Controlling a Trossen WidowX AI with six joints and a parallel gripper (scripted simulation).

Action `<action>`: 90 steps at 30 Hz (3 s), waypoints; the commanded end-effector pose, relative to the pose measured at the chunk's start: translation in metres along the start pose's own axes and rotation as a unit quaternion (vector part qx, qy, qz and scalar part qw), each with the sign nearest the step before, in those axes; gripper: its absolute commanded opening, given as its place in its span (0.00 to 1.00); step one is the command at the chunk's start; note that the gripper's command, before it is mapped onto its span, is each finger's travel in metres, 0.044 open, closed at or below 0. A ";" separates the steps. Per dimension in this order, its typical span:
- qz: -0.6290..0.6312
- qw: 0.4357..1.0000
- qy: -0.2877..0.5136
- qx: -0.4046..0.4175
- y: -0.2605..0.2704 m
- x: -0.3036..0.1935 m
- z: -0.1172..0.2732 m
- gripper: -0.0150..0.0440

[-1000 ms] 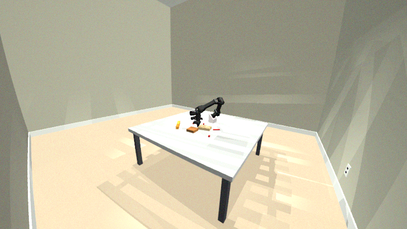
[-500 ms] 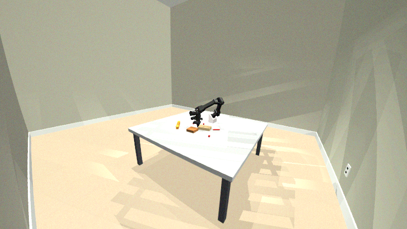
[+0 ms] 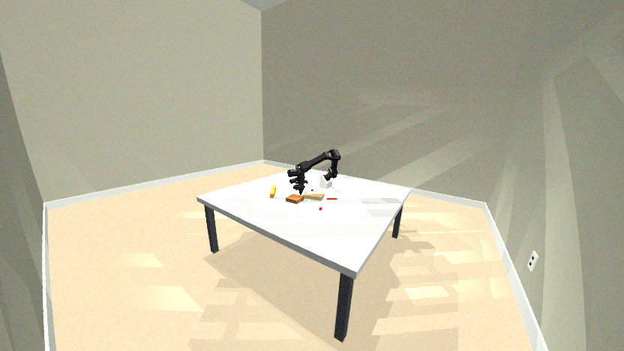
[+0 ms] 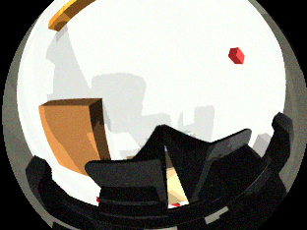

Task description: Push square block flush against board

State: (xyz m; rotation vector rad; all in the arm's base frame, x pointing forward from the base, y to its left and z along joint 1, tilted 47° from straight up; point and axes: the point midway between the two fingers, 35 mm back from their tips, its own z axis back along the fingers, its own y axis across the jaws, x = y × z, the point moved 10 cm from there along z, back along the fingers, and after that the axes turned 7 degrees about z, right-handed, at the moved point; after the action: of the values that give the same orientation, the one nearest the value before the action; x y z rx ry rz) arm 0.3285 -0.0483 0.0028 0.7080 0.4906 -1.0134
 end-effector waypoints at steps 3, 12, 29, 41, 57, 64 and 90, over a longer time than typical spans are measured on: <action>0.001 1.000 -0.001 -0.003 -0.002 0.011 -0.001 0.25; 0.000 1.000 -0.001 0.000 -0.003 0.018 0.003 0.25; 0.095 0.996 -0.003 -0.004 0.006 0.005 0.056 0.25; 0.296 0.955 -0.006 -0.007 0.023 -0.022 0.057 0.25; 0.545 0.839 -0.006 -0.011 0.041 -0.061 0.058 0.25; 0.642 0.767 -0.005 -0.011 0.047 -0.078 0.058 0.25; 0.911 0.413 0.001 -0.008 0.061 -0.143 0.056 0.25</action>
State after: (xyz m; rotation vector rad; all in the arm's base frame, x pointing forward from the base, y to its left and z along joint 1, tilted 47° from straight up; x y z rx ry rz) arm 0.3241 0.0102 0.1483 0.7438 -0.3882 1.0376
